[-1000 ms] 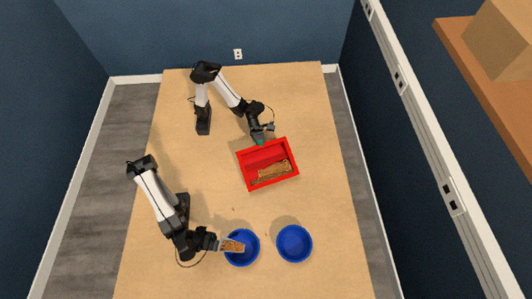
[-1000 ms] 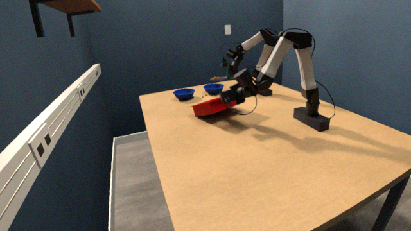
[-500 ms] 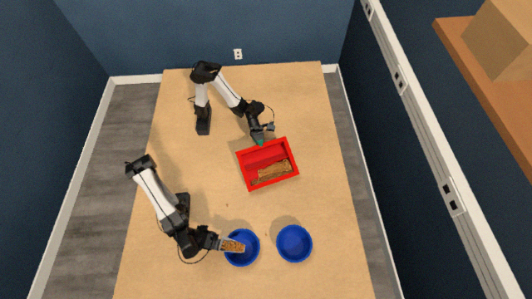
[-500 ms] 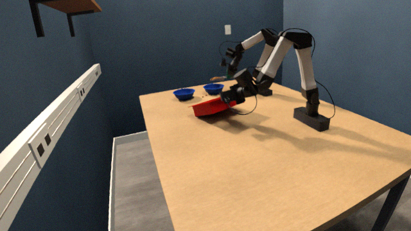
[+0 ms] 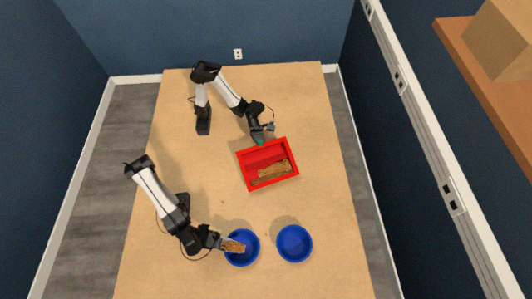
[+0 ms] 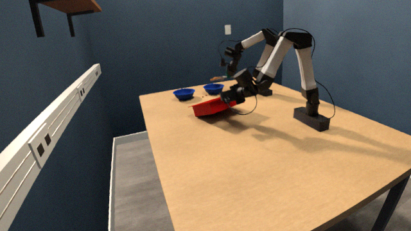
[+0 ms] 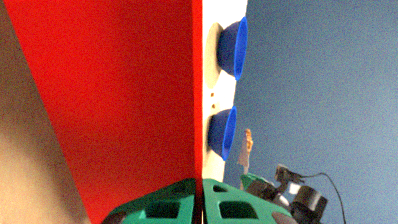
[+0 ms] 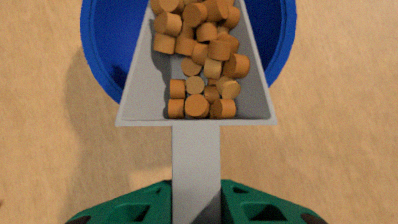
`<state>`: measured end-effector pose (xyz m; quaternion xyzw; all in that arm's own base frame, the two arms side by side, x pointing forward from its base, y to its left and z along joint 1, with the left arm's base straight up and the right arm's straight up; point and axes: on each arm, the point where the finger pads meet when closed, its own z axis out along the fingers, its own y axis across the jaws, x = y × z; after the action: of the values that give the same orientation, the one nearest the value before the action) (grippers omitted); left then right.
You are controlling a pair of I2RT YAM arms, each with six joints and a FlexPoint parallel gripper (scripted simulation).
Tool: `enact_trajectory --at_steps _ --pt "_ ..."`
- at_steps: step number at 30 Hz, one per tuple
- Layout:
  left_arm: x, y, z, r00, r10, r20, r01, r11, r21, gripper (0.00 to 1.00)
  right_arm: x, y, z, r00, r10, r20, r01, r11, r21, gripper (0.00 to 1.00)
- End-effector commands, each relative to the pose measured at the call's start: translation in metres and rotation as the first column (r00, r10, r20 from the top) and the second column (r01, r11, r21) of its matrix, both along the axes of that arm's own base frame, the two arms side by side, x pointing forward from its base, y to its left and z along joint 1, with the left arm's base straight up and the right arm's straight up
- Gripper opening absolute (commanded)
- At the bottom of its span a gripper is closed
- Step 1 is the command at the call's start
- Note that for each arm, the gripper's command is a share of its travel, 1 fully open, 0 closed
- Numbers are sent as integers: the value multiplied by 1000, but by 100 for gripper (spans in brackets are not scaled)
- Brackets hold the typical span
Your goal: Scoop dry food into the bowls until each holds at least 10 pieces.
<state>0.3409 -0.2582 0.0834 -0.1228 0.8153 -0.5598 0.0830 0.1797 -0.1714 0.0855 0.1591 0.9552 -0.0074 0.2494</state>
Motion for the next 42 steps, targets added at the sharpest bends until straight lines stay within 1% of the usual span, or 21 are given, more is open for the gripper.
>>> enact_trajectory --at_steps 1,9,14,18,22,24,25,29,30,32,33,35,36,42 --pt "0 -3 4 999 -28 34 28 1000 -12 0 5 -8 17 1000 -9 6 9 999 -52 0" --pt "0 -3 4 999 -28 34 28 1000 -12 0 6 -7 19 999 -13 -30 11 997 -72 0" --pt "0 -3 4 999 -28 34 28 1000 -12 0 8 -13 21 1000 -20 -22 18 996 -87 0" --pt "0 -3 4 999 -28 34 28 1000 -12 0 8 -12 21 1000 -19 -17 17 997 -81 0" --pt "0 -3 4 999 -28 34 28 1000 -12 0 6 -10 18 999 -21 -36 18 997 -71 0" --pt "0 -3 4 999 -28 34 28 1000 -12 0 8 -10 20 1000 -14 -21 12 997 -73 0" --pt "0 -3 4 999 -28 34 28 1000 -12 0 5 -9 16 999 -18 -38 15 998 -66 0" --pt "0 -3 4 999 -28 34 28 1000 -12 0 7 -9 17 1000 -13 -28 11 998 -66 0" --pt "0 -3 4 999 -28 34 28 1000 -12 0 4 -5 10 999 -13 -45 11 999 -52 0" --pt "0 -3 4 999 -28 34 28 1000 -12 0 6 -7 14 999 -13 -35 11 998 -60 0" --pt "0 -3 4 999 -28 34 28 1000 -12 0 4 -5 11 999 -15 -49 12 998 -54 0" --pt "0 -3 4 999 -28 34 28 1000 -12 0 5 -5 12 999 -10 -40 8 999 -54 0" --pt "0 -3 4 999 -28 34 28 1000 -12 0 5 -8 14 998 4 -59 -7 998 -62 0" --pt "0 -3 4 999 -28 34 28 1000 -12 0 6 -12 16 998 32 -61 -37 996 -76 0"
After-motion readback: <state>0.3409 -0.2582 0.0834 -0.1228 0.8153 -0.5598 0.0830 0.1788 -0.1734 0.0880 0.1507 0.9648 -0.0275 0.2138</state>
